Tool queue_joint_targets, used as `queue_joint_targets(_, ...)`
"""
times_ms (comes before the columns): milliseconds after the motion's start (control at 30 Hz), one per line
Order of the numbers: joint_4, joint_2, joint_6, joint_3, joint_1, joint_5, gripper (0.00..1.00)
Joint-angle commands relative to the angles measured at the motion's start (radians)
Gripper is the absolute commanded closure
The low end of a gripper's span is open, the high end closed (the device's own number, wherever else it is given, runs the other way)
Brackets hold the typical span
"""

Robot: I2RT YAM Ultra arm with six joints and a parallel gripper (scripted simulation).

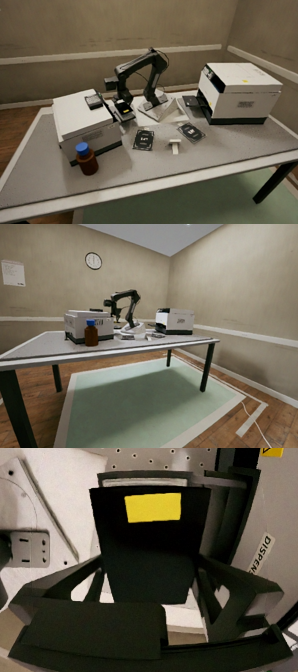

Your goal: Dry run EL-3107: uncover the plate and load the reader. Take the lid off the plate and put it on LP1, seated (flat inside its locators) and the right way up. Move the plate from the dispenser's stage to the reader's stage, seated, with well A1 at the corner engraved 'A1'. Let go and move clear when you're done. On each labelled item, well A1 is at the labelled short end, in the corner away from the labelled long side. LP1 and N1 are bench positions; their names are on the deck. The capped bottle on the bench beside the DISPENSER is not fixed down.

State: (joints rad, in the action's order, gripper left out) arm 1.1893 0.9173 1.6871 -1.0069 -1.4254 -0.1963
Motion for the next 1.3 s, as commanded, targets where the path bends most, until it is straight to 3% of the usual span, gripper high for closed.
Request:
queue_joint_targets(0, 0.058, 0.016, 0.023, -0.060, -0.020, -0.025, 0.15)
queue_joint_targets(600, 0.134, -0.034, 0.054, -0.130, -0.051, -0.040, 0.15)
queue_joint_targets(767, 0.154, -0.031, 0.061, -0.148, -0.058, -0.043, 0.15)
queue_joint_targets(867, 0.184, 0.012, 0.072, -0.170, -0.071, -0.048, 0.15)
queue_joint_targets(1267, 0.261, 0.014, 0.108, -0.238, -0.104, -0.064, 0.15)
